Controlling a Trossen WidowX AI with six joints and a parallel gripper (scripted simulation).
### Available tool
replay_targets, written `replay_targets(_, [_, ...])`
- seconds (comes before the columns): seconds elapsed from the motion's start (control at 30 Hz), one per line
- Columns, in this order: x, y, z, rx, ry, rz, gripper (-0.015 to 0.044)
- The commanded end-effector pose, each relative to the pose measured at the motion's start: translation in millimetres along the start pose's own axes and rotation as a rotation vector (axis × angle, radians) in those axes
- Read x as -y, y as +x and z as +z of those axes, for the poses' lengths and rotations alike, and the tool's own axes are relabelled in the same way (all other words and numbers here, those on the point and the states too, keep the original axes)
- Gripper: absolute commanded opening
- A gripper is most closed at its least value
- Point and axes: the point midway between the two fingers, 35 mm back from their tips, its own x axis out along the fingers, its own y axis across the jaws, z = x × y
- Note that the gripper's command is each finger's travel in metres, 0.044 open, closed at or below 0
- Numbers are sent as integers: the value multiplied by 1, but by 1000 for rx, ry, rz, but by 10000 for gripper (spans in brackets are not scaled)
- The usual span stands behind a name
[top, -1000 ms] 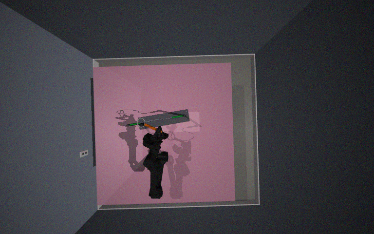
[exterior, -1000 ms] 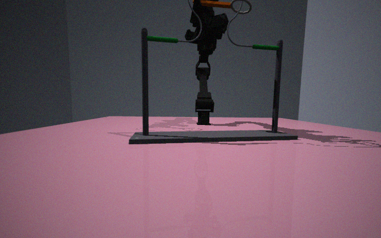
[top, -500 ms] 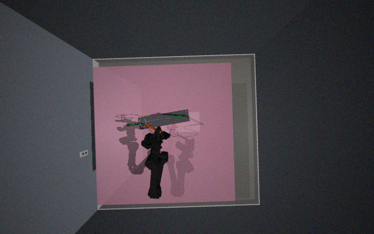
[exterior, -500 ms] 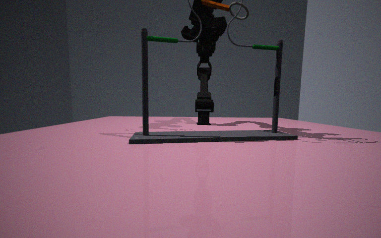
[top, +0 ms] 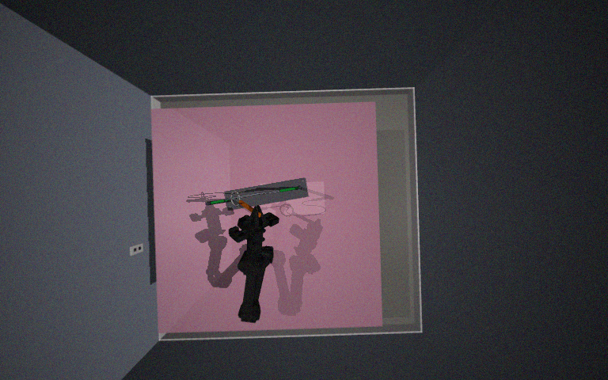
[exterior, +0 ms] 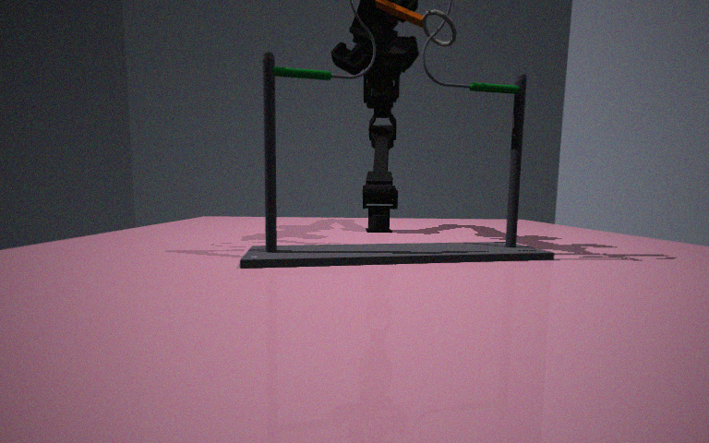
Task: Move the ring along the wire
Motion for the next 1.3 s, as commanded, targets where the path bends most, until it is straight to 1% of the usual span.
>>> replay_targets(0.0, [-2,0,1,5,-25,-11,-150])
replay_targets(0.23, [-8,0,0,5,-33,-16,-150])
replay_targets(0.53, [-24,-2,-1,-5,26,18,-150])
replay_targets(0.93, [-58,-8,2,-30,206,120,-150])
replay_targets(1.27, [-90,-19,13,-58,408,236,-150])
